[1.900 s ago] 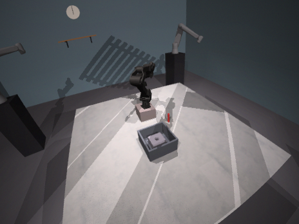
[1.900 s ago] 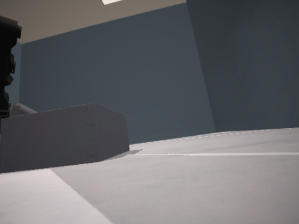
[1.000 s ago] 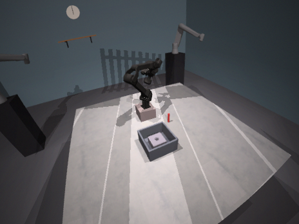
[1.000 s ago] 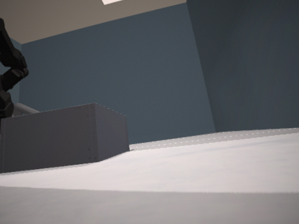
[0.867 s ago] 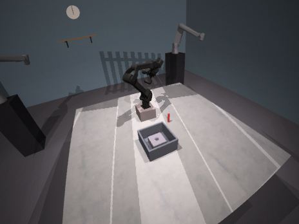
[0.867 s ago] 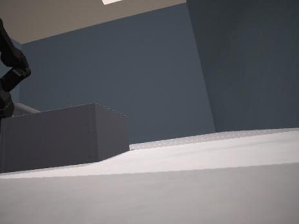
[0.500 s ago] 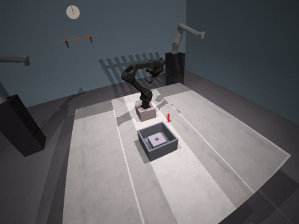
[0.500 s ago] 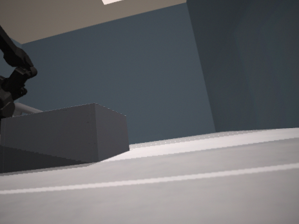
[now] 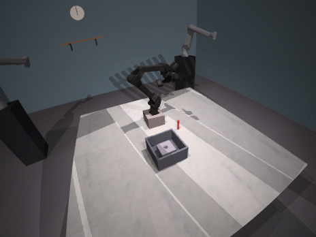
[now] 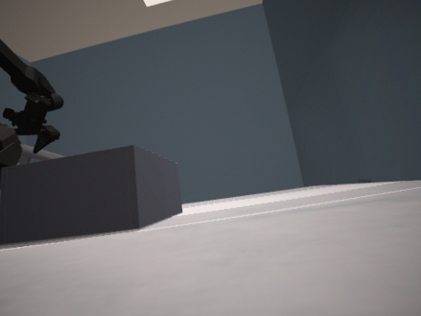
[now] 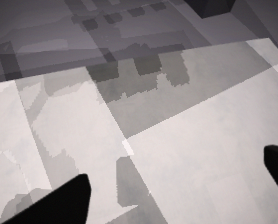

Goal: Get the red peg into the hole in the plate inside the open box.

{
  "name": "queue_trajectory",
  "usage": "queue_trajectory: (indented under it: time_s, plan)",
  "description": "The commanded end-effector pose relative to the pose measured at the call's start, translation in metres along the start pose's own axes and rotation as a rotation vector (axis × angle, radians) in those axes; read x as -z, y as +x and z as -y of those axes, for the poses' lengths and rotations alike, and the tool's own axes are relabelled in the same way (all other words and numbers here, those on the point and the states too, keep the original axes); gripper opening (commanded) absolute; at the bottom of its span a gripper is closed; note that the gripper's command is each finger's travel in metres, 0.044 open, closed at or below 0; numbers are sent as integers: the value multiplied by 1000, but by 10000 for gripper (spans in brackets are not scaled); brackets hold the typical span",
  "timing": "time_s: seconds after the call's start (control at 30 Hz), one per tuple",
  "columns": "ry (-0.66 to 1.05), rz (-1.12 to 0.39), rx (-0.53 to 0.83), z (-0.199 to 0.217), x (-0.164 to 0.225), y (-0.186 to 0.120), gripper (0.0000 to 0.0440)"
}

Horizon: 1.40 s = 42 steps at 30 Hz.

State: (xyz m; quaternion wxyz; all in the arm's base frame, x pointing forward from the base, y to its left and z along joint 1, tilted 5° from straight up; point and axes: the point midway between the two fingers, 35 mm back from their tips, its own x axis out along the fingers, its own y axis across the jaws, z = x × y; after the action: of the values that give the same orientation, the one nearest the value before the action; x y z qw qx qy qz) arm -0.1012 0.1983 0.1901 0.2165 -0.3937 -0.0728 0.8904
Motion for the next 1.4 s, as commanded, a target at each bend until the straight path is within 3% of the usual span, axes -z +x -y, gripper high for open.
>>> queue_trajectory:
  time_s: [0.0,1.37]
  plan:
    - [98,-36,21,6,8,-1,440]
    - [1431,-322,452,39,122,-52,440]
